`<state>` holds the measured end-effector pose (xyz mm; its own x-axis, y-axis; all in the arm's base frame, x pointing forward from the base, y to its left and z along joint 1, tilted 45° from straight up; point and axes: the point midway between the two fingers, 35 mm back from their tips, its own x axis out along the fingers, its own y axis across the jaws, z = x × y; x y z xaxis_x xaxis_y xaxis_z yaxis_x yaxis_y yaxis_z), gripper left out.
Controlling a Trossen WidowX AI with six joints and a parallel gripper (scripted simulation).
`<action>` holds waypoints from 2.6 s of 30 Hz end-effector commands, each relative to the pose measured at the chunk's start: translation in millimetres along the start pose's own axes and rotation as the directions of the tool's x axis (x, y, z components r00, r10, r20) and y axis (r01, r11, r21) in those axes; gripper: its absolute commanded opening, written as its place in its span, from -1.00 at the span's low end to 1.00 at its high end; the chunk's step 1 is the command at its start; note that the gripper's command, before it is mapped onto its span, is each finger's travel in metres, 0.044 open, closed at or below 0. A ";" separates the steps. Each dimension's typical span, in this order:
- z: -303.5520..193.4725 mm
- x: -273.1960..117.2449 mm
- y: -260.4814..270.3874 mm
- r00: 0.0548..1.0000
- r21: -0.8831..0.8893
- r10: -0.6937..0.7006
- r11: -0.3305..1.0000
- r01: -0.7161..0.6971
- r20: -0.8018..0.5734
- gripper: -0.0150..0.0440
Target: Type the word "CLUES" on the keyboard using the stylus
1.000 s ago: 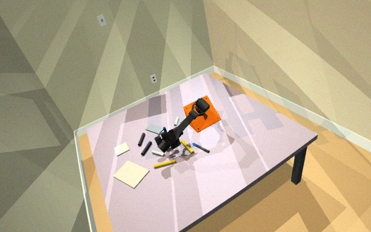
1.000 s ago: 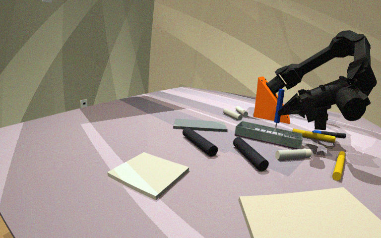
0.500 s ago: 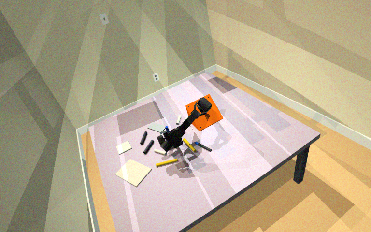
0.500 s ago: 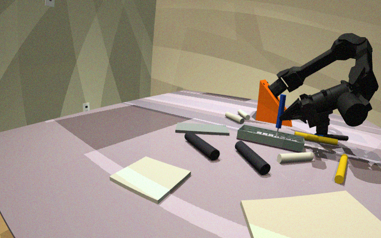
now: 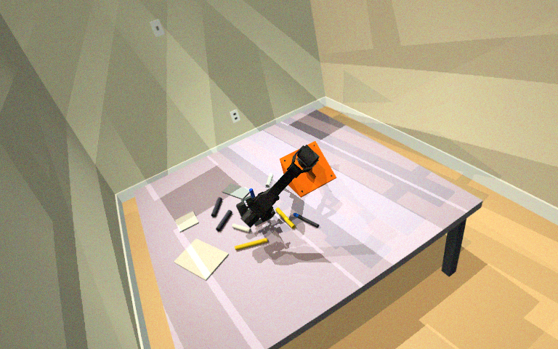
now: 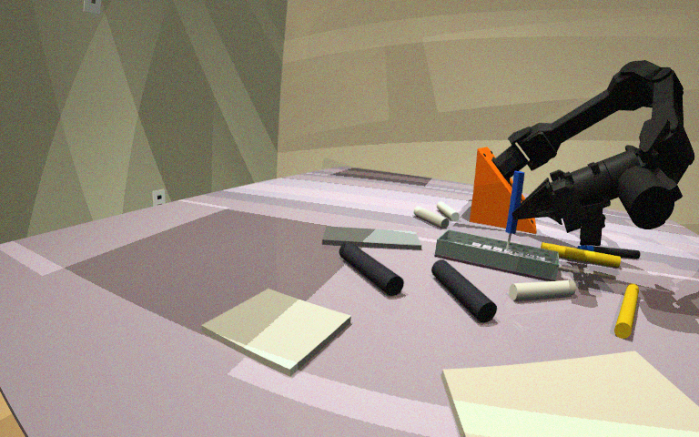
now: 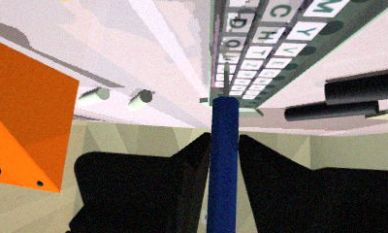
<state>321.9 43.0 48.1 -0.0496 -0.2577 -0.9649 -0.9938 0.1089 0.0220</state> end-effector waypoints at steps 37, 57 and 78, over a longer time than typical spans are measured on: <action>-27.0 -15.2 -11.5 1.000 0.007 -0.003 1.000 0.003 0.005 -0.49; -14.9 -5.2 -35.4 1.000 0.006 -0.008 1.000 0.008 0.002 -0.49; -9.9 -0.9 -36.7 1.000 0.006 -0.008 1.000 0.008 0.002 -0.22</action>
<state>357.3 29.0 53.6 -0.0382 -0.2535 -0.9666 -0.9942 0.1073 0.0111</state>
